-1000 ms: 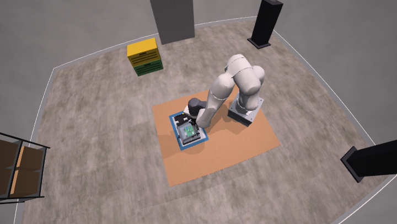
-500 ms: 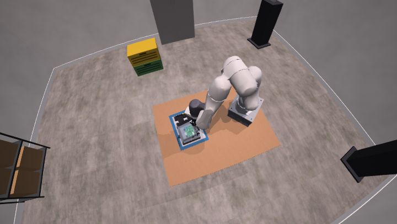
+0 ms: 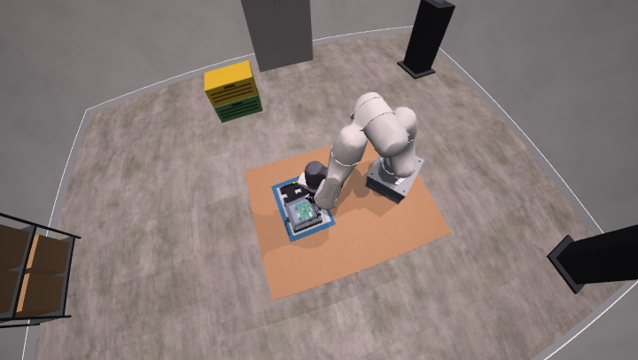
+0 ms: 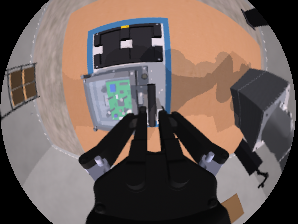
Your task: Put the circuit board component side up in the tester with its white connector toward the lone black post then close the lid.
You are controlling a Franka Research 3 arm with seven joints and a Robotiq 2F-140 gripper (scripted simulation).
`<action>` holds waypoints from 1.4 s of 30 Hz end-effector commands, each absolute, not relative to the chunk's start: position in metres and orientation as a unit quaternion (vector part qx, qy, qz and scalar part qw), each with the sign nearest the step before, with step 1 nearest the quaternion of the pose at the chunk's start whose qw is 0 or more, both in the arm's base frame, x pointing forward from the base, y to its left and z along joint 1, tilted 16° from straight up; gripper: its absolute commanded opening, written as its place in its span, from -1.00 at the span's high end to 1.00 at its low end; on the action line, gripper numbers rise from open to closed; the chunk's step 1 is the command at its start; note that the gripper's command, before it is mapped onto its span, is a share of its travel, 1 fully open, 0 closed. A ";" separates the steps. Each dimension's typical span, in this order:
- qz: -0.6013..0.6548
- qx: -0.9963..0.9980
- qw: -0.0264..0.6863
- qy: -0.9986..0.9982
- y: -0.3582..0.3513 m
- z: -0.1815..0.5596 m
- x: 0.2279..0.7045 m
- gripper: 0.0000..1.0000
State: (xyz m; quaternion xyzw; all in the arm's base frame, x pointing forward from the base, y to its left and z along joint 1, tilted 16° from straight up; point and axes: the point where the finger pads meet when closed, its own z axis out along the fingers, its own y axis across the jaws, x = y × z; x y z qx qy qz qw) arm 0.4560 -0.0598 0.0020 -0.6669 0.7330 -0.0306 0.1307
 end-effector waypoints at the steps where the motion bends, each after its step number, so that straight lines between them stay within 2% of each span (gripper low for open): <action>1: -0.031 -0.672 0.132 0.728 -0.059 -0.003 0.456 1.00; 42: -0.031 -0.672 0.131 0.728 -0.056 -0.022 0.459 1.00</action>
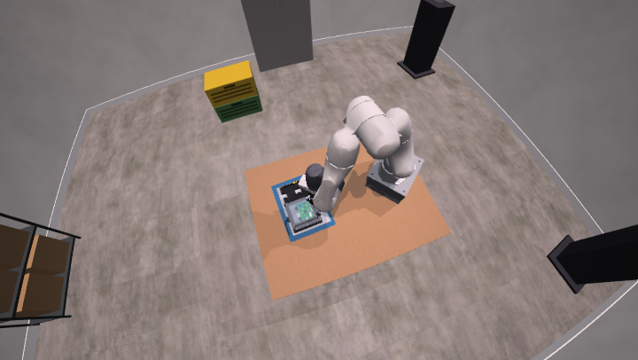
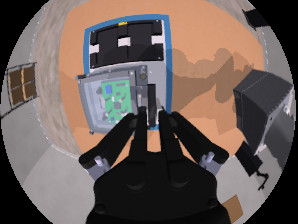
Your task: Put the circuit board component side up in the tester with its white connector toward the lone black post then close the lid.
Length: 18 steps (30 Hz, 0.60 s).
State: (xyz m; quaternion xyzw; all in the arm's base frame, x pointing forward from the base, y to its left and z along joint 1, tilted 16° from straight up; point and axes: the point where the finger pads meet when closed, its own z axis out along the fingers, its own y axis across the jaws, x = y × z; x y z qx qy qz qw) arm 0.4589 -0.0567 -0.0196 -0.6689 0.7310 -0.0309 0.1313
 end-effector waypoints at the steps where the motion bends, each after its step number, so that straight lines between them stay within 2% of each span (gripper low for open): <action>1: -0.031 -0.672 0.131 0.728 -0.056 -0.022 0.459 1.00; 18: -0.031 -0.672 0.131 0.728 -0.056 -0.024 0.459 1.00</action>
